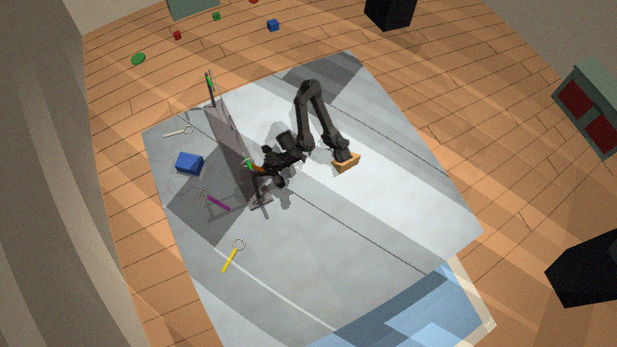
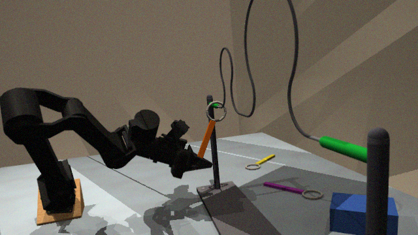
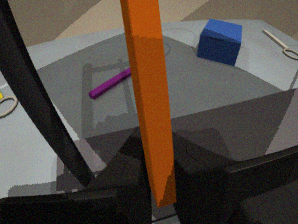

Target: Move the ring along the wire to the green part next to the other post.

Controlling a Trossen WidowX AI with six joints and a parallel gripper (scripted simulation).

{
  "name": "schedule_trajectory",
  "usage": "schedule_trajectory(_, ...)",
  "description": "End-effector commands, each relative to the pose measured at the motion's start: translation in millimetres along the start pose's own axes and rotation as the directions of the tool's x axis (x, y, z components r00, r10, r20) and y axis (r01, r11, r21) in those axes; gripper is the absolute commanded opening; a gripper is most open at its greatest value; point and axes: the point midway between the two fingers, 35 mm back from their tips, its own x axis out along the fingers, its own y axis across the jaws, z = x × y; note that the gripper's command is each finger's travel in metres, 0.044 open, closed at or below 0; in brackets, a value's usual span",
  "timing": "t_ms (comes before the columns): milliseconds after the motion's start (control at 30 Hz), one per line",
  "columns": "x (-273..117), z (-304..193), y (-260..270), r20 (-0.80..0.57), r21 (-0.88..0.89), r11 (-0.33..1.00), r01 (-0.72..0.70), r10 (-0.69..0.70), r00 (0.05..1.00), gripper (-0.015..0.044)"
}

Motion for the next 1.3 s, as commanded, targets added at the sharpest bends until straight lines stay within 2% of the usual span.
schedule_trajectory(0,0.0,0.0,0.0,0.0,0.0,1.0,0.0,0.0,1.0,0.006)
schedule_trajectory(133,-1.7,0.2,0.1,0.0,0.0,1.0,0.0,0.0,1.0,0.016)
schedule_trajectory(667,-49.7,-0.7,1.2,-0.001,-0.004,1.0,-0.006,0.006,1.0,0.016)
schedule_trajectory(1267,-50.2,-0.8,1.2,-0.001,-0.004,1.0,-0.006,0.006,1.0,0.016)
